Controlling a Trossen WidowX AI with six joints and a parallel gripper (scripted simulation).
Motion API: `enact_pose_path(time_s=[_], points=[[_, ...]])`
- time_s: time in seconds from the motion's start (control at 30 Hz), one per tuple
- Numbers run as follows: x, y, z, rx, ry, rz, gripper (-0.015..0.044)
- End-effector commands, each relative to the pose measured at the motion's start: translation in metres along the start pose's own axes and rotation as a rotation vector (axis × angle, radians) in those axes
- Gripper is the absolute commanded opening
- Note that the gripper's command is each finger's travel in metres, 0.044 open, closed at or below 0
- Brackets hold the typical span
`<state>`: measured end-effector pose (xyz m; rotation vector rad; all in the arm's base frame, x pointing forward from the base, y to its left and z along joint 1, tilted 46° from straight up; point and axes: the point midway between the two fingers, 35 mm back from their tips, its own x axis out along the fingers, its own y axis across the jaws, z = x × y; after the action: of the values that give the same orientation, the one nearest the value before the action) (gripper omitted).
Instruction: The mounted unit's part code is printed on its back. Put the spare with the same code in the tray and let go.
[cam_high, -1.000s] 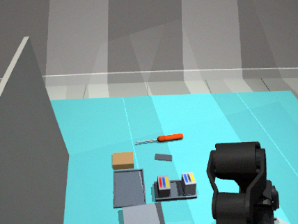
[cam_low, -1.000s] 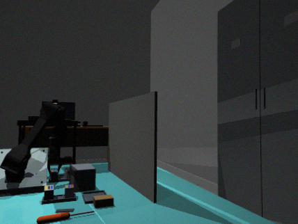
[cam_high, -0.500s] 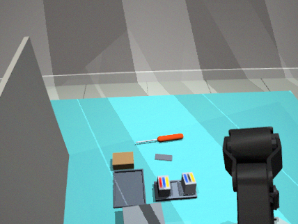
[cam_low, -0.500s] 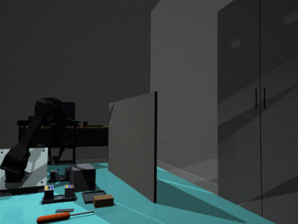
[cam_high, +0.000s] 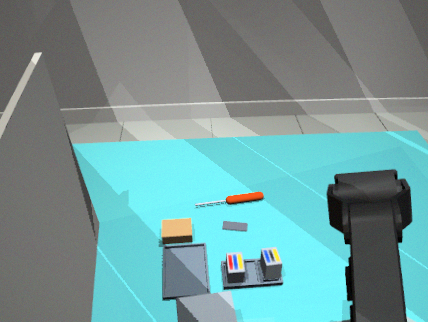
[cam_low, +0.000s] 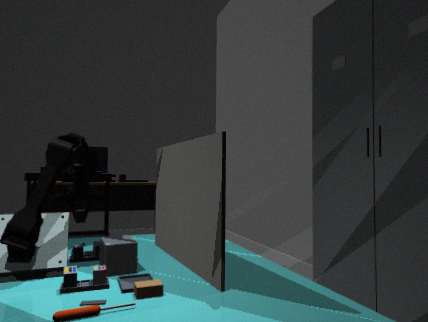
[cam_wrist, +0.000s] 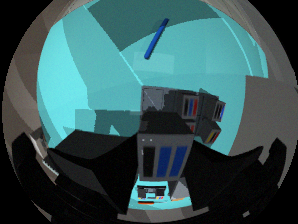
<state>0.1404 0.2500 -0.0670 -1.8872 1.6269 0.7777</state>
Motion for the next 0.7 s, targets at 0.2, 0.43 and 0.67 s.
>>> enact_pose_path(time_s=[0.2, 0.43, 0.67], points=[[-0.017, -0.046, -0.035, -0.014, -0.048, 0.002, 0.0000], [-0.023, -0.084, -0.075, 0.003, -0.075, 0.004, 0.0000], [-0.024, -0.116, -0.121, 0.019, -0.093, 0.001, 0.0000]])
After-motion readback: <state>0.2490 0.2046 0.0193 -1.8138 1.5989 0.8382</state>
